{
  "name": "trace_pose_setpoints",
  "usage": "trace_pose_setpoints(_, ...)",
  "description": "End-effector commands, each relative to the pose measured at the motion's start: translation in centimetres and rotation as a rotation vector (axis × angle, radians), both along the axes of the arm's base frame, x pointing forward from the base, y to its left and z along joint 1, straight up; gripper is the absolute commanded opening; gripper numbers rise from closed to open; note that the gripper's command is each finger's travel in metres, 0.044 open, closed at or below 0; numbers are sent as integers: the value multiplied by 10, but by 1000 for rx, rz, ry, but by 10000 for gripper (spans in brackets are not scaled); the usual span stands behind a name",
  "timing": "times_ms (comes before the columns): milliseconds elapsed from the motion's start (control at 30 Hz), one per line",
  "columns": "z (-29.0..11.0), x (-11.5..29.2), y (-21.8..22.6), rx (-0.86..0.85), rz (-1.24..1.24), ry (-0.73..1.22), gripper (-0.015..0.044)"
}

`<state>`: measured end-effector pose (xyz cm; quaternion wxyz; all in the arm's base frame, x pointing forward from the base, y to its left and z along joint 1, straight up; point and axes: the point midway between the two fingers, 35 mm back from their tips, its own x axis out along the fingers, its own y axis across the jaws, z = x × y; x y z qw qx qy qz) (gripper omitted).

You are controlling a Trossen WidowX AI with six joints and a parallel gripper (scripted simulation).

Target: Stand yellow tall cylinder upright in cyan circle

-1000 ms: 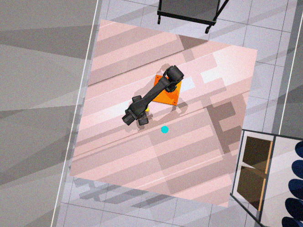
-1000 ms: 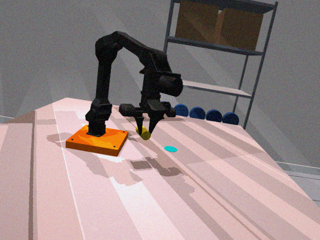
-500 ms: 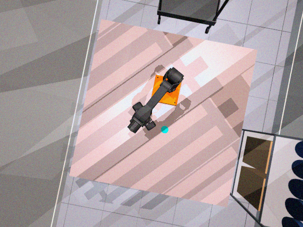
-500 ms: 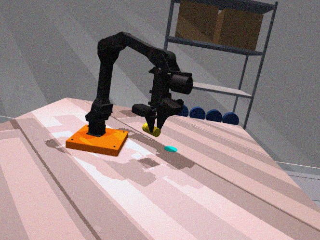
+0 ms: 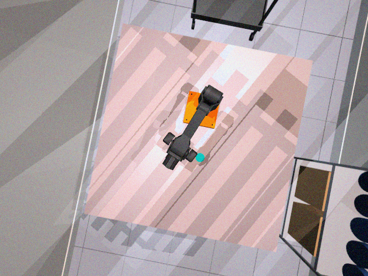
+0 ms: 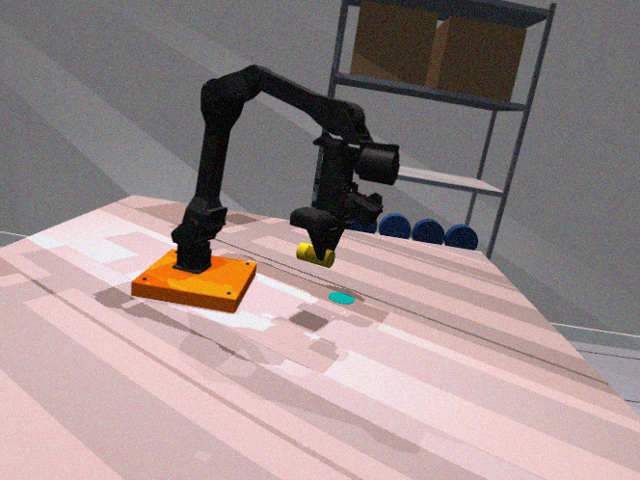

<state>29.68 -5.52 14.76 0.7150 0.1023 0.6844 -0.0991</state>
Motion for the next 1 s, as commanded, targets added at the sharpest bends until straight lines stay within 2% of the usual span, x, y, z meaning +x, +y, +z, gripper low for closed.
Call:
trace_pose_setpoints(0,2,4,8,1,71,-1,105)
trace_pose_setpoints(967,6,24,76,-20,663,9,105)
